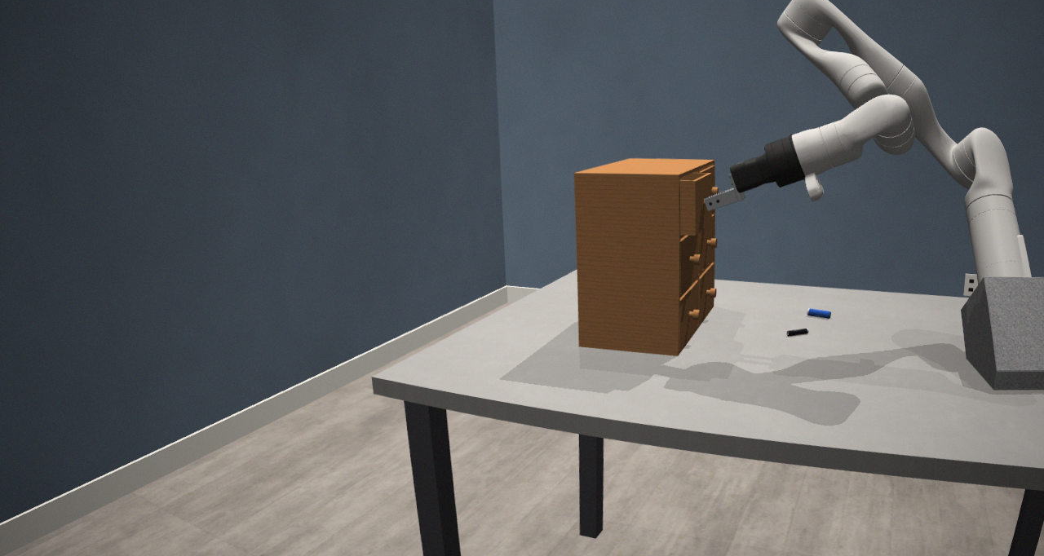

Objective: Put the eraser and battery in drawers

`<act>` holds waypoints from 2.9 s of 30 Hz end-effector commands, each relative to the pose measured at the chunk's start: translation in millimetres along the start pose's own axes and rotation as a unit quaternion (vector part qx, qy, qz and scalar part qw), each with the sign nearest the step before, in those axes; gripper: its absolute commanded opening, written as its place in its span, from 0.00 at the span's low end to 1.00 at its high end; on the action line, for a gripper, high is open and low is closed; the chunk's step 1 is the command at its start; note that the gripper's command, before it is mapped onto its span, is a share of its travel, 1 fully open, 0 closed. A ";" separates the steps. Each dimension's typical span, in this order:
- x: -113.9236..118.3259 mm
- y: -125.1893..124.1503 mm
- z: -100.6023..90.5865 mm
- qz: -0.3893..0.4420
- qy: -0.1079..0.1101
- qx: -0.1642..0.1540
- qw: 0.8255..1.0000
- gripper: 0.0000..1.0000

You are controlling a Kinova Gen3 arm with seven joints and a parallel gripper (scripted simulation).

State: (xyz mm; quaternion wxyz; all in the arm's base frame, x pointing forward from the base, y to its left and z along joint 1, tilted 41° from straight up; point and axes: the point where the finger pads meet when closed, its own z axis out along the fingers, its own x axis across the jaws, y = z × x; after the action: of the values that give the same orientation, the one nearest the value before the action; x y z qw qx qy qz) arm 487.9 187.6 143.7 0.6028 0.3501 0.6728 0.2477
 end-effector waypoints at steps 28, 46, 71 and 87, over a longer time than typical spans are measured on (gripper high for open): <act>2.3 -11.1 -33.4 -0.002 0.003 -0.001 1.000 0.37; 2.3 -14.3 -42.1 -0.002 0.003 -0.001 1.000 0.37; 2.3 -14.6 -42.9 -0.002 0.003 -0.001 1.000 0.49; 2.3 -15.0 -44.0 -0.002 0.003 -0.001 1.000 0.67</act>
State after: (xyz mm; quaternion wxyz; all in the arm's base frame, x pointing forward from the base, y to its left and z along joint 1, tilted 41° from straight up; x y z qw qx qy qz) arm 442.8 182.9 137.3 0.6019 0.3476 0.6750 0.2476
